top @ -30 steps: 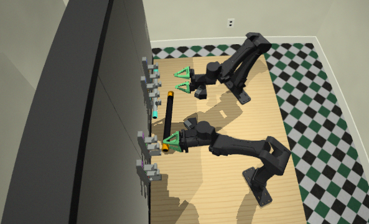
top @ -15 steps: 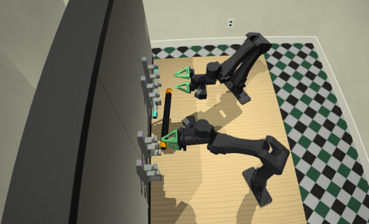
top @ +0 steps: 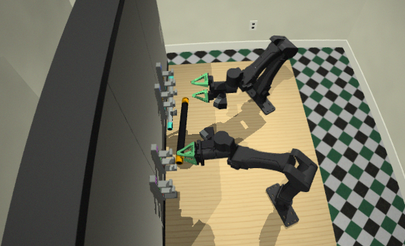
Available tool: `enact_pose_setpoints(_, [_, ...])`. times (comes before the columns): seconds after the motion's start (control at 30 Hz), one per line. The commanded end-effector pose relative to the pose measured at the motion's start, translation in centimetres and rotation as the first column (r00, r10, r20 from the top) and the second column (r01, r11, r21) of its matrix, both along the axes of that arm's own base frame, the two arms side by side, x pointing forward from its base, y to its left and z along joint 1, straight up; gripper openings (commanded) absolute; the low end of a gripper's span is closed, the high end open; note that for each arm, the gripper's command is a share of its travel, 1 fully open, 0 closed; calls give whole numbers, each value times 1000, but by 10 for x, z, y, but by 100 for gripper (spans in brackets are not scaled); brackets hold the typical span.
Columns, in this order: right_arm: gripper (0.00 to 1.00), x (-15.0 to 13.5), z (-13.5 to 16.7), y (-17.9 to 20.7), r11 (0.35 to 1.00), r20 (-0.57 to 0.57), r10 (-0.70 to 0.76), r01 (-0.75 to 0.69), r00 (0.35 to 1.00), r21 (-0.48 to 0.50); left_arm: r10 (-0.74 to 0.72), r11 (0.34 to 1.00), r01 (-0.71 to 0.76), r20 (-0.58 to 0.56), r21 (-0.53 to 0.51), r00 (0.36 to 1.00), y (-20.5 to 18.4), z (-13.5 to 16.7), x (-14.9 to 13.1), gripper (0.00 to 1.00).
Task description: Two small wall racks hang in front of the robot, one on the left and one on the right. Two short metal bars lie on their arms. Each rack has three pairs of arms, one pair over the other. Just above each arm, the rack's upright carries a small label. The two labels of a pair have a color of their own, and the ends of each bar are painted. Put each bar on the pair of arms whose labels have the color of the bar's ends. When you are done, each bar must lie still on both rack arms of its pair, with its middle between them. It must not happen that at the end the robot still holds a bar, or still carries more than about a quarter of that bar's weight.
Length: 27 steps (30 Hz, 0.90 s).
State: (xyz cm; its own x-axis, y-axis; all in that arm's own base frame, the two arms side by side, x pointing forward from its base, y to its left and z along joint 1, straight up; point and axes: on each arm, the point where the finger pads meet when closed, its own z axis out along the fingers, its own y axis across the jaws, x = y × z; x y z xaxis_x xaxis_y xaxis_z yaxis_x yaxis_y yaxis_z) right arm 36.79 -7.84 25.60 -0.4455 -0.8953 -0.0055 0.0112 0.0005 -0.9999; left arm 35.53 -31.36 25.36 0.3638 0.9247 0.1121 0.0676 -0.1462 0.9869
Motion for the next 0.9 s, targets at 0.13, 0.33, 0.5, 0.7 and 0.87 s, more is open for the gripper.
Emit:
enact_pose_setpoints(0.13, [100, -1, -7, -6, 1000, -11, -19, 19, 1000, -1, 11, 989, -2, 66, -147, 998, -3, 41, 2, 0])
enact_pose_setpoints(0.33, [100, -1, -7, -6, 1000, -11, -19, 19, 1000, -1, 11, 989, -2, 66, -147, 998, -2, 40, 1, 0])
enact_pose_setpoints(0.5, [100, -1, -7, -6, 1000, -11, -19, 19, 1000, -1, 11, 989, -2, 66, -147, 998, -1, 38, 1, 0])
enact_pose_setpoints(0.7, [100, -1, -7, -6, 1000, -11, -19, 19, 1000, -1, 11, 989, -2, 66, -147, 998, 0, 37, 0, 0])
enact_pose_setpoints(0.87, [100, -1, -7, -6, 1000, -11, -19, 19, 1000, -1, 11, 989, -2, 66, -147, 998, 1, 36, -1, 0])
